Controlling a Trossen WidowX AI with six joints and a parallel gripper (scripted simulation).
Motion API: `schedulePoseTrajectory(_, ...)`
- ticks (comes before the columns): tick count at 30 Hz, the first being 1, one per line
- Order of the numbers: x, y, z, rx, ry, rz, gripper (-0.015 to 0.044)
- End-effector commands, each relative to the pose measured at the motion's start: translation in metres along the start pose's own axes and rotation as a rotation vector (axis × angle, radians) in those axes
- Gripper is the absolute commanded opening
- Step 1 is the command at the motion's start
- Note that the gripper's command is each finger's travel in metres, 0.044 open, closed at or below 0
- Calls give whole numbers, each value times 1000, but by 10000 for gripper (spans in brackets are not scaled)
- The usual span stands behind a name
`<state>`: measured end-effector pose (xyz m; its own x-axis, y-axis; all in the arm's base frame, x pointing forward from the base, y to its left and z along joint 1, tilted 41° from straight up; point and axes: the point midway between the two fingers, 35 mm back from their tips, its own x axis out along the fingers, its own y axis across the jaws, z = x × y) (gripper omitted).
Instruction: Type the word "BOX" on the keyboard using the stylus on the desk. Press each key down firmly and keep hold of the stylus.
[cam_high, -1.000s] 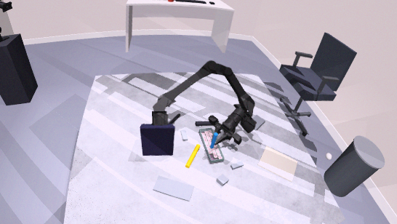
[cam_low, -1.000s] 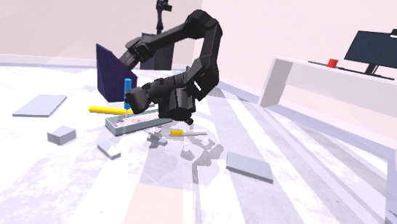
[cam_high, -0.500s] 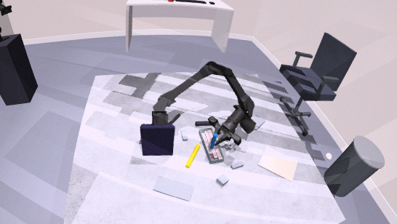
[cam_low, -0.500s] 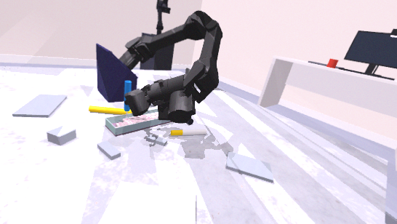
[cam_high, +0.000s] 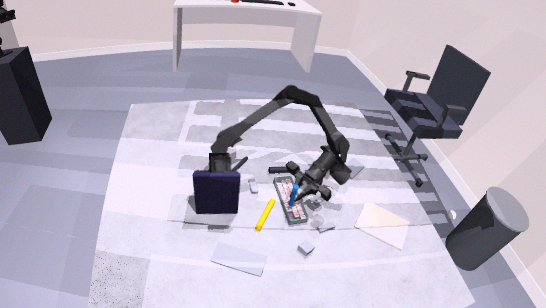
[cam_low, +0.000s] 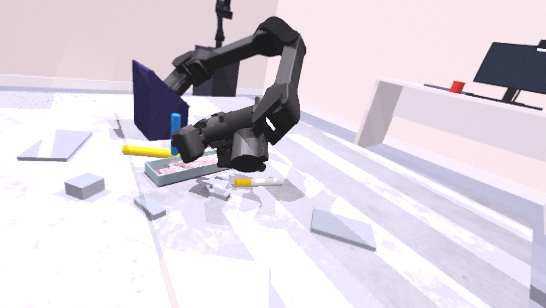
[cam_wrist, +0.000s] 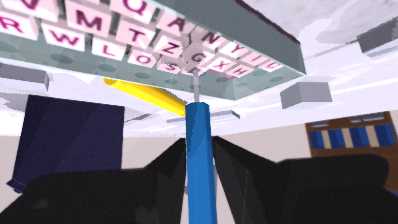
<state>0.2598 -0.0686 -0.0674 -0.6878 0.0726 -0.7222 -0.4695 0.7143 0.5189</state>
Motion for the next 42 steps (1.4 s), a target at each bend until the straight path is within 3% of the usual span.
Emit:
schedulePoseTrajectory(1,1,0,3,4,-6,2,81)
schedulePoseTrajectory(25,-17,-1,-29,13,-13,4,85)
schedulePoseTrajectory(31,-17,-1,-29,13,-13,4,45)
schedulePoseTrajectory(33,-19,3,-29,12,-12,3,0)
schedulePoseTrajectory(42,-37,33,-23,3,-4,4,0)
